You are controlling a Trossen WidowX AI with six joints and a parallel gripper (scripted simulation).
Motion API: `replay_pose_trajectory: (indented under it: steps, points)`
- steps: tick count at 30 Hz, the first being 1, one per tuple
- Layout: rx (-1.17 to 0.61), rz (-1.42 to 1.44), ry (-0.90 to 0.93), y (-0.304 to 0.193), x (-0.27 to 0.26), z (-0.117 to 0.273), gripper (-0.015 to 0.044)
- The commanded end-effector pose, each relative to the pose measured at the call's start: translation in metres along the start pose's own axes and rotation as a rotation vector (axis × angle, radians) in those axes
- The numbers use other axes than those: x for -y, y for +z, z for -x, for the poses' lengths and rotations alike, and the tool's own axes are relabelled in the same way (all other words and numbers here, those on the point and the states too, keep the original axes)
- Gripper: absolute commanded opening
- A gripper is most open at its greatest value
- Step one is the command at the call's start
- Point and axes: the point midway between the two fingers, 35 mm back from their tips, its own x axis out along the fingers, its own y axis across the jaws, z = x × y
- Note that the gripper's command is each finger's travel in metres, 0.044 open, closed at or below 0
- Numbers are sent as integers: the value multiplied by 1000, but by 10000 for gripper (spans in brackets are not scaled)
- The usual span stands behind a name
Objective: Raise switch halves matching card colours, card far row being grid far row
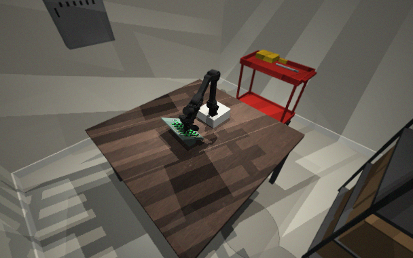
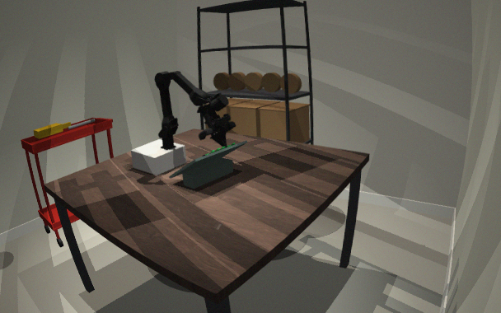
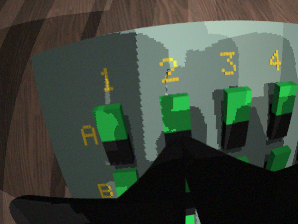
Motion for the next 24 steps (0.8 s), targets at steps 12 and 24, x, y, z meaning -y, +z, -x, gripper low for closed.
replay_pose_trajectory:
  steps: [12, 24]
  points:
    - [-32, 5, 3, 2, 0, 64, 0]
    - [-30, 6, 1, 21, 32, 63, 0]
